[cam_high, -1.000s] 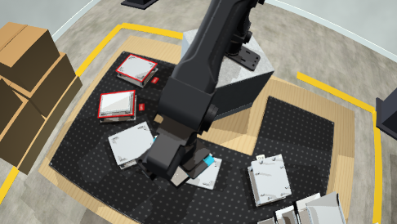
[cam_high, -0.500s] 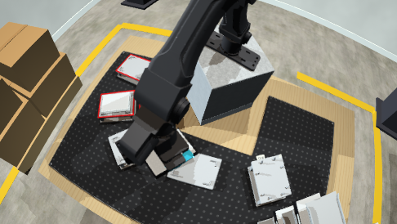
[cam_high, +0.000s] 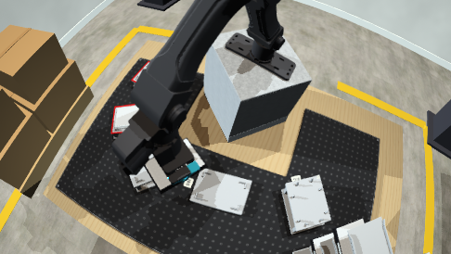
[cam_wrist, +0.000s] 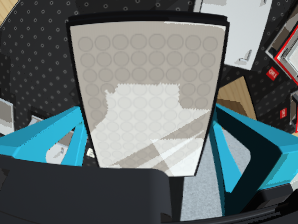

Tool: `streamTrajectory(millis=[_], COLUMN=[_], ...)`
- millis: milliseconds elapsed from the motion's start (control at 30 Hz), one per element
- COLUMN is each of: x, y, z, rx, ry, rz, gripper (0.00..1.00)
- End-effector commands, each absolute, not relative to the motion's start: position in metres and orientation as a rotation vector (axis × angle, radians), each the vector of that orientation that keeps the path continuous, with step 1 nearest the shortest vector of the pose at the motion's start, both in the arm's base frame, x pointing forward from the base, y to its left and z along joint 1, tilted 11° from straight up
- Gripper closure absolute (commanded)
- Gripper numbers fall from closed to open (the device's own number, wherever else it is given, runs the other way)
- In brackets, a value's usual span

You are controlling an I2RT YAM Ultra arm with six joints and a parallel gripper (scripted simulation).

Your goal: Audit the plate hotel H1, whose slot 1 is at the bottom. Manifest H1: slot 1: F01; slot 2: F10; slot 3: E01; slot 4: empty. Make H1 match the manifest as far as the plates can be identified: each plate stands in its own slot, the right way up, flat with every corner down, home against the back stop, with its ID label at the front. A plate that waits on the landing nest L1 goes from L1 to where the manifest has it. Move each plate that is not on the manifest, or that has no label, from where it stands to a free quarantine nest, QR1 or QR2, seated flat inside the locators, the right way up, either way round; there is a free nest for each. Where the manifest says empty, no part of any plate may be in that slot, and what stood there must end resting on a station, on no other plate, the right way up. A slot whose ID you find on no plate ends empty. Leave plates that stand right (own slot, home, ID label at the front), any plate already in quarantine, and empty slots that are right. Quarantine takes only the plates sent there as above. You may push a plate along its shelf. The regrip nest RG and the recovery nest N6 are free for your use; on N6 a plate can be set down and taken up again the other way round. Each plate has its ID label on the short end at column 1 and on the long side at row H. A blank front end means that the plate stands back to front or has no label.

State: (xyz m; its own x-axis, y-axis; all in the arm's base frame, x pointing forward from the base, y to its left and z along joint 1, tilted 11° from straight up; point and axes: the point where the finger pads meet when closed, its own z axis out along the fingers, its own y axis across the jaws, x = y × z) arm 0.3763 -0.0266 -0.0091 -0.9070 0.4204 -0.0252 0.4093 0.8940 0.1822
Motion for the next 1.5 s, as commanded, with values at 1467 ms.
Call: streamTrajectory(millis=[1467], x=[0.348], y=[-0.154], z=[-0.024], rx=[1.216], ry=[2.821], rz=[0.284], gripper=[0.14])
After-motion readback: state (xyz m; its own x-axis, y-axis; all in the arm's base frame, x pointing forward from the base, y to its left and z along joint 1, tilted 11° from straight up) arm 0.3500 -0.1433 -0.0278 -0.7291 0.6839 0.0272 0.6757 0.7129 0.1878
